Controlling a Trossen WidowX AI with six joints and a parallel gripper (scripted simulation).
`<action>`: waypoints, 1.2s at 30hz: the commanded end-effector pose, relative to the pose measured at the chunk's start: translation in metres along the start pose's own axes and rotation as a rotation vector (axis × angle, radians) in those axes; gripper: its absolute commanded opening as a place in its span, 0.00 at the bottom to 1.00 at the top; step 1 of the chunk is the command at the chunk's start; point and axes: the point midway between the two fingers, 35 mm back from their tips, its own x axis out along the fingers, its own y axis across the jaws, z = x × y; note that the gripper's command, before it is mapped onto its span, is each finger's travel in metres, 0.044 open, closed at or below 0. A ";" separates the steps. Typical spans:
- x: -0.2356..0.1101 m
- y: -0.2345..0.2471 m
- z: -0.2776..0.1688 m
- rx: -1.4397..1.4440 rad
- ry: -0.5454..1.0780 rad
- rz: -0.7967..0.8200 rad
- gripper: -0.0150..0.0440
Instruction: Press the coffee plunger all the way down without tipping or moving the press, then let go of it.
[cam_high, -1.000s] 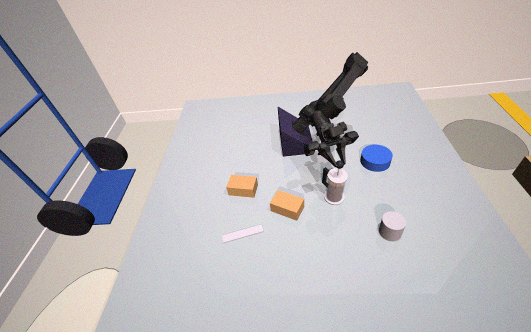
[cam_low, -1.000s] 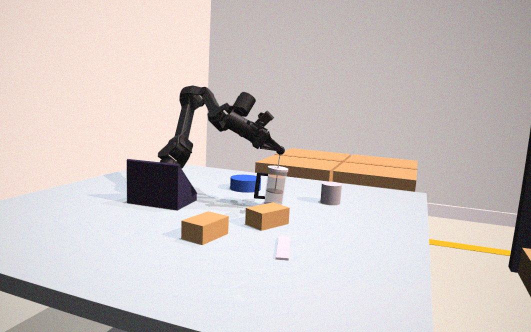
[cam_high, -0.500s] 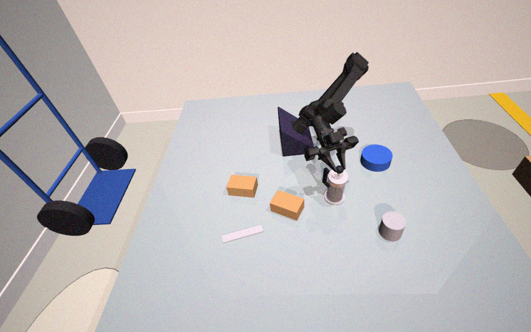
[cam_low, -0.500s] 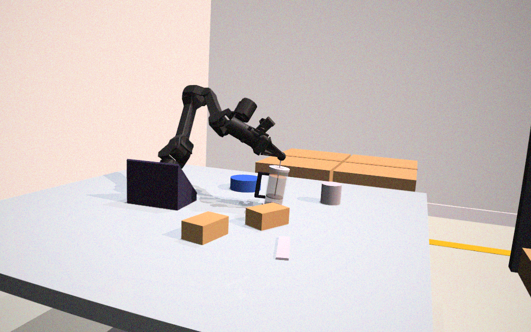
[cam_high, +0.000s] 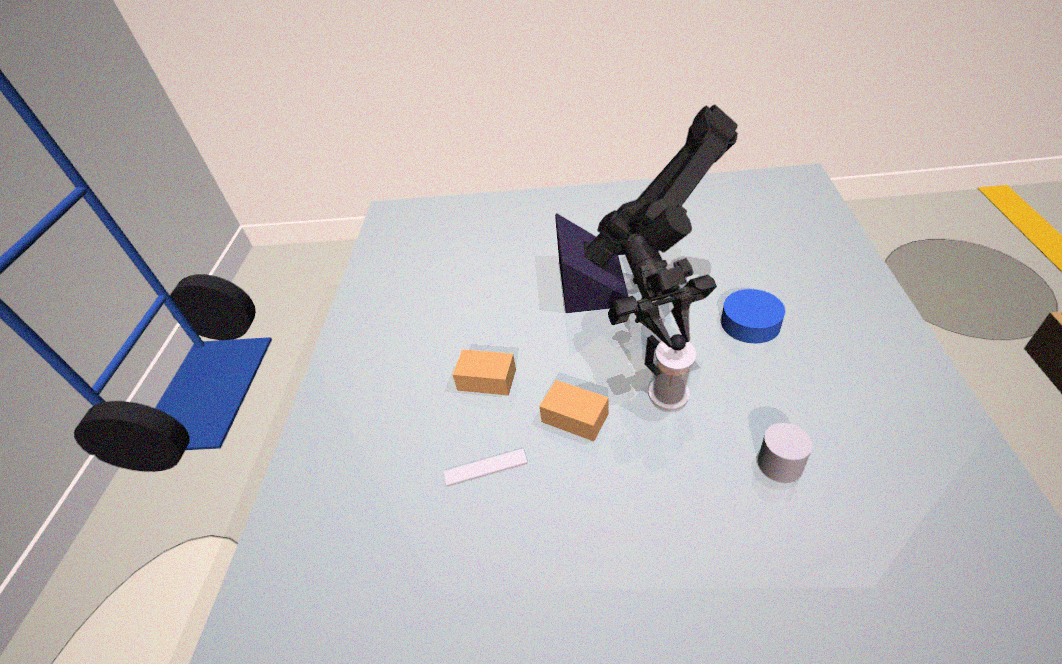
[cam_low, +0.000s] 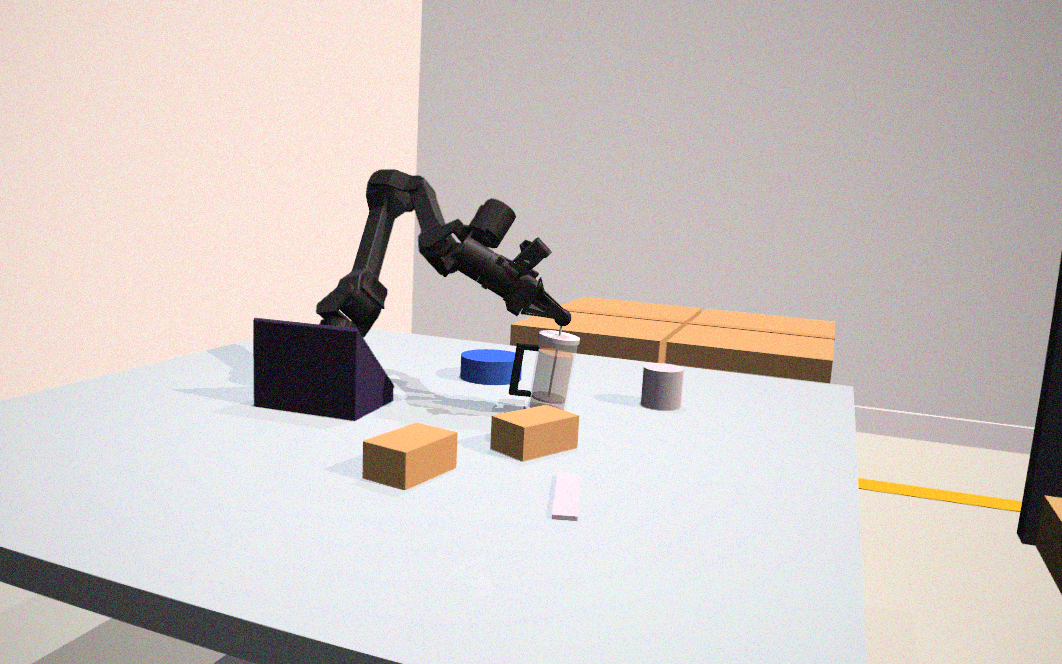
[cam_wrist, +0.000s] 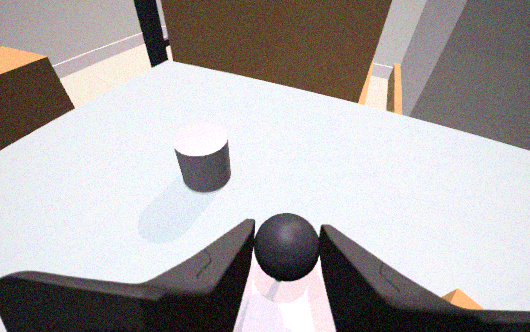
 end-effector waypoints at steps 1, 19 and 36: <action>0.003 0.000 -0.006 0.017 0.021 0.010 0.45; 0.002 -0.001 0.000 0.005 0.007 0.004 0.45; 0.002 -0.001 0.000 0.005 0.007 0.004 0.90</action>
